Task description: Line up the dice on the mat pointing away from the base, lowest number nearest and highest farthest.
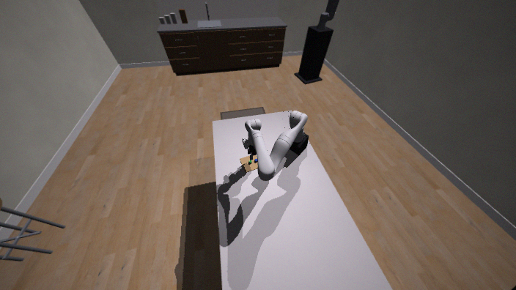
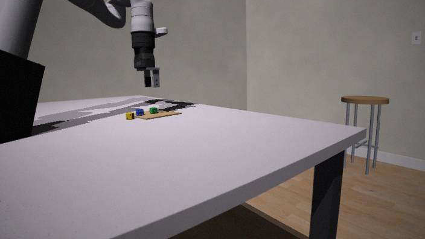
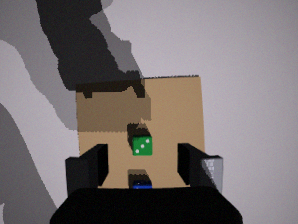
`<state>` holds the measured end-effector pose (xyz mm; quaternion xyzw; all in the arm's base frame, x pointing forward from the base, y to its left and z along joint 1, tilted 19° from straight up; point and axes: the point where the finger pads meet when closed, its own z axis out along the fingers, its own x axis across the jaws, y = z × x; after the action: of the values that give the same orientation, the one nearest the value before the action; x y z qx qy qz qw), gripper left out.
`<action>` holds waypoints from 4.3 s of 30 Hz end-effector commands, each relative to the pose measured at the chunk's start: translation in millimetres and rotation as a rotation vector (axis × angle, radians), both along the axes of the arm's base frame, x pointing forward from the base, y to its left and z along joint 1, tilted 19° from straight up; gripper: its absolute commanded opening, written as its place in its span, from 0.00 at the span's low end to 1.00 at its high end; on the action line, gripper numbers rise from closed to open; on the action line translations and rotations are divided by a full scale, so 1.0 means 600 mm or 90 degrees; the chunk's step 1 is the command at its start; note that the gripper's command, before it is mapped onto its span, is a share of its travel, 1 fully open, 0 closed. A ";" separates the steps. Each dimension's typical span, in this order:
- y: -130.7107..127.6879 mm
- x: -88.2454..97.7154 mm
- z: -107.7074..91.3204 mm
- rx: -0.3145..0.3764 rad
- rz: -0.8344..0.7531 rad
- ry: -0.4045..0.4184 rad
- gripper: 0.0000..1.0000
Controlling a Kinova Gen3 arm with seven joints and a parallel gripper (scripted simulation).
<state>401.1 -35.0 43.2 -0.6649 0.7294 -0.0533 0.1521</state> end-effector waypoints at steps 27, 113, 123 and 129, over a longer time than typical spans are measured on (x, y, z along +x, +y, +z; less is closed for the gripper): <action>0.005 -0.001 0.010 -0.011 0.019 -0.003 1.00; -0.105 -0.189 0.094 -0.629 1.814 -0.118 1.00; -0.093 -0.173 0.050 -0.656 1.968 -0.149 1.00; -0.081 -0.164 0.023 -0.672 2.062 -0.174 1.00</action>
<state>307.5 -78.1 67.1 0.6834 0.7068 0.1425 0.1146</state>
